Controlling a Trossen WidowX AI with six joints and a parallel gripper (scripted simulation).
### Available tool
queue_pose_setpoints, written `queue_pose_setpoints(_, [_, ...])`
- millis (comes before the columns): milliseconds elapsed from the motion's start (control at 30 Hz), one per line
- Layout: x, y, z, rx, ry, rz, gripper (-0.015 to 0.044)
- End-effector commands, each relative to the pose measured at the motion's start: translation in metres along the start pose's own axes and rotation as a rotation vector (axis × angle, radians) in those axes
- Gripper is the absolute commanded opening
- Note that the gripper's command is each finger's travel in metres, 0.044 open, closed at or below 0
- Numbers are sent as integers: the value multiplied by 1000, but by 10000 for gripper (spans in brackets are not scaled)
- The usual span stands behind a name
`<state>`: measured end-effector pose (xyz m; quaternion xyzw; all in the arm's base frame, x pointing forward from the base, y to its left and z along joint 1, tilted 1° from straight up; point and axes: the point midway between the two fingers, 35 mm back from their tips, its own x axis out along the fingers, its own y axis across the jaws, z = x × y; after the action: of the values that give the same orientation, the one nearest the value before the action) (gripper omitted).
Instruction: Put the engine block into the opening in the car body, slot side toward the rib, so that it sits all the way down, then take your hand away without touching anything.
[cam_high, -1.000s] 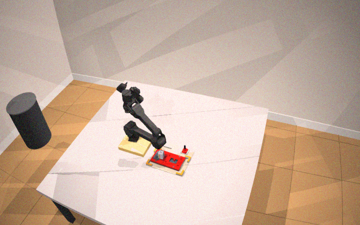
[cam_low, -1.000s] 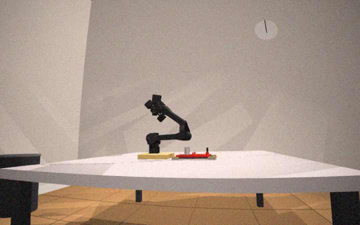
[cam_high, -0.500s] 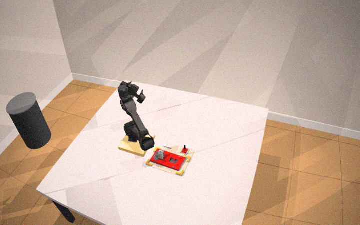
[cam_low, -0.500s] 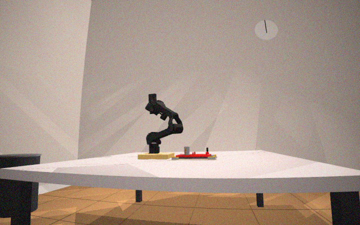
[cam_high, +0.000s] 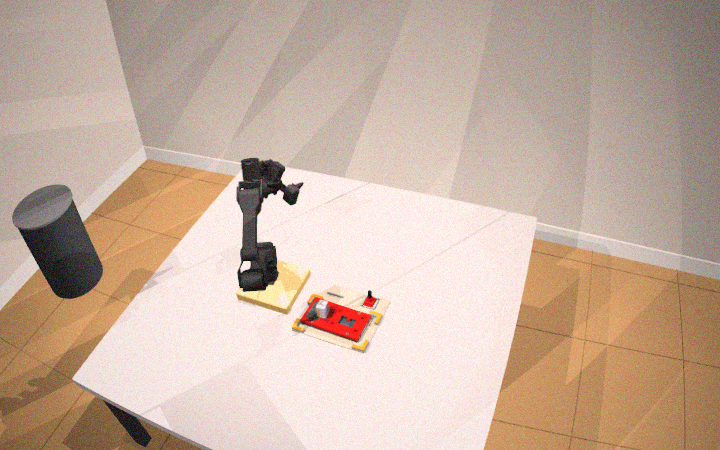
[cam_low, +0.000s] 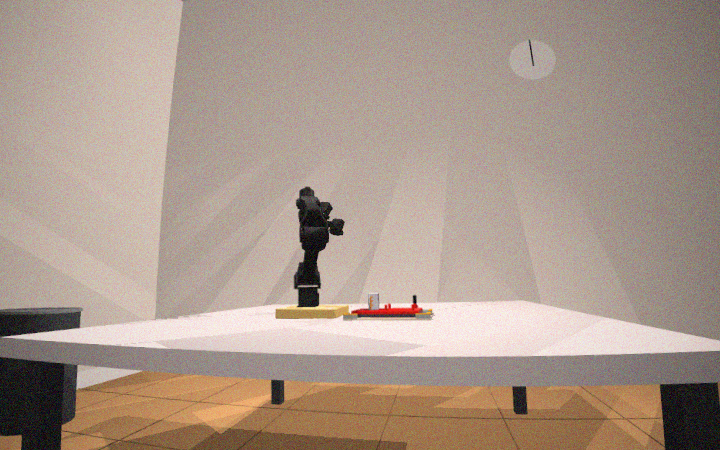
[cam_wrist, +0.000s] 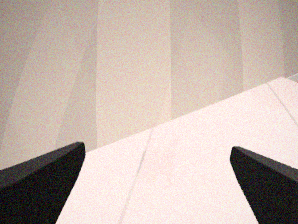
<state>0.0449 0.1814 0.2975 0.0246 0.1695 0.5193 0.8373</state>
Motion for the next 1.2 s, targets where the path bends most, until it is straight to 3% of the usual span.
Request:
queue_pose_setpoints(0, [12,-16,1,-64,51,-122,440])
queue_pose_setpoints(633, [38,-130,-7,-135,417,-628,440])
queue_pose_setpoints(1167, [-7,-246,-39,135,787,-896,440])
